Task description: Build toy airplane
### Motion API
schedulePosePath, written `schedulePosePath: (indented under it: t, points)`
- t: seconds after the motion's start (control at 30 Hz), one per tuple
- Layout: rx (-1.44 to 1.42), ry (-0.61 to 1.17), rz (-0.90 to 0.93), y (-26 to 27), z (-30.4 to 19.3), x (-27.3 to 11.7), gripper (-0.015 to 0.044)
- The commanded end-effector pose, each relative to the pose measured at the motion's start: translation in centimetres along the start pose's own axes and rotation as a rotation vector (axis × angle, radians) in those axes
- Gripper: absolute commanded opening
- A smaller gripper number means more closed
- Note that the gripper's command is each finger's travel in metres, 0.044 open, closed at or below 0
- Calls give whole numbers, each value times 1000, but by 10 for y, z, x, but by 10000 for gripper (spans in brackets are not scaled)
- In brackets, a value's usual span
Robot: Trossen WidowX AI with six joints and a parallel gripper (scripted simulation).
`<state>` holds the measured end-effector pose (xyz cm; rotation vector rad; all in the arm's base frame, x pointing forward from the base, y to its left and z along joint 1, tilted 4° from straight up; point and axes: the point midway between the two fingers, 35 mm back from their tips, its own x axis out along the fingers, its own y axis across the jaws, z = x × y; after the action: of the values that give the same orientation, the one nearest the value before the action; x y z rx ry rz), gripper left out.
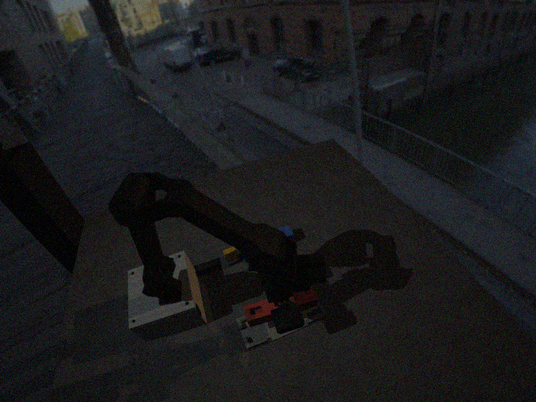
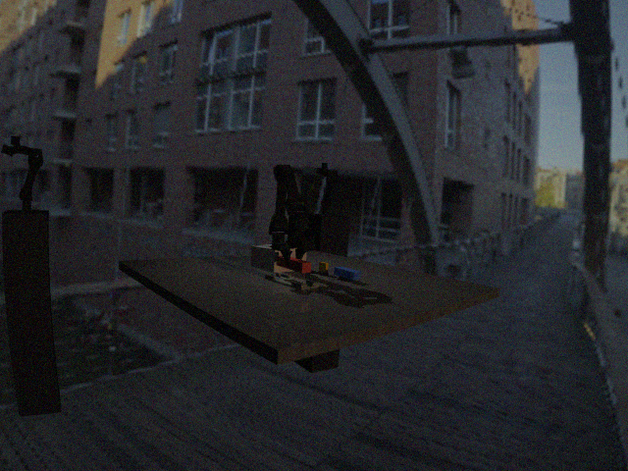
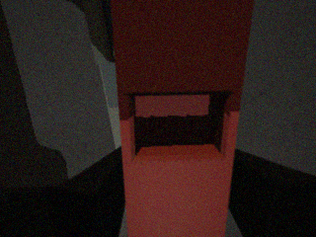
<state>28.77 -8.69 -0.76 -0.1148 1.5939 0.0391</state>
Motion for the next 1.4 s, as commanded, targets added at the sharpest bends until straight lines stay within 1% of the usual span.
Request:
schedulePosePath:
  t: [0.0, 0.5, 1.37]
  points:
    - [-2, 1, -4, -2, 0, 1, 195]
    - [-2, 1, -4, -2, 0, 2, 195]
    - [-2, 1, -4, -3, -1, 41, 195]
